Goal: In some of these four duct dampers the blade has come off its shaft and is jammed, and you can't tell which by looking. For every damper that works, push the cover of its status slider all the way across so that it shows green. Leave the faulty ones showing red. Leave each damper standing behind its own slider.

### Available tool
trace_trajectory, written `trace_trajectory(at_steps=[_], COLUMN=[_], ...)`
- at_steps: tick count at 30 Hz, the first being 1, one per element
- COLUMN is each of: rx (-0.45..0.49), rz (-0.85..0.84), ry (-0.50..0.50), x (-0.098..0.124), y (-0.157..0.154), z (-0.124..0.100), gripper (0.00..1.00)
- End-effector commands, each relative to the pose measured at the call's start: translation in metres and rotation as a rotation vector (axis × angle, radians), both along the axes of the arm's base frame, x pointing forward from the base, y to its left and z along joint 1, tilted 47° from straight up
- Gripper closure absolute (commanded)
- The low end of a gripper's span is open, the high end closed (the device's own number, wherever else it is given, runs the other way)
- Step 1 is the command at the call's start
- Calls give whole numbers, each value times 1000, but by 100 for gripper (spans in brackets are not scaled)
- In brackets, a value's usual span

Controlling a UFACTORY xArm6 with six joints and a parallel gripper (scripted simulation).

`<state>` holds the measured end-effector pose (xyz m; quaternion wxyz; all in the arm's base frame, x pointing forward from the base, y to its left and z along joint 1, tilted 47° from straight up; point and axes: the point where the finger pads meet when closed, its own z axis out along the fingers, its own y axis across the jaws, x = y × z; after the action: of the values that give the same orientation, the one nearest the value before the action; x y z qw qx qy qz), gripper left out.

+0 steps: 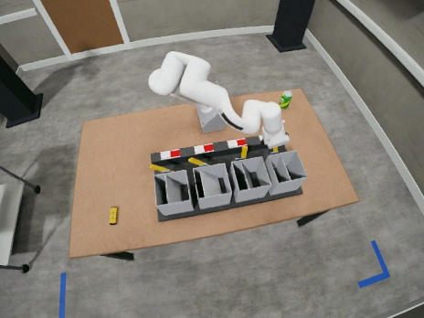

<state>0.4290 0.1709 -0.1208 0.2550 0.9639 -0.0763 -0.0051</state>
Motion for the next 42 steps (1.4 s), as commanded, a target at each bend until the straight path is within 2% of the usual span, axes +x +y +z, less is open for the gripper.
trace_trajectory(at_steps=[1,7,15,28,32,39,42], rx=[3,3,3,-4,-64,-228,-258], rz=[2,2,2,2,0,-3,-3], ry=[-4,-4,-4,-3,6,30,34], x=[2,3,4,6,23,70,78], y=[9,20,29,32,36,49,51], z=[14,35,49,53,46,25,21], gripper=[61,61,61,61,61,61,61])
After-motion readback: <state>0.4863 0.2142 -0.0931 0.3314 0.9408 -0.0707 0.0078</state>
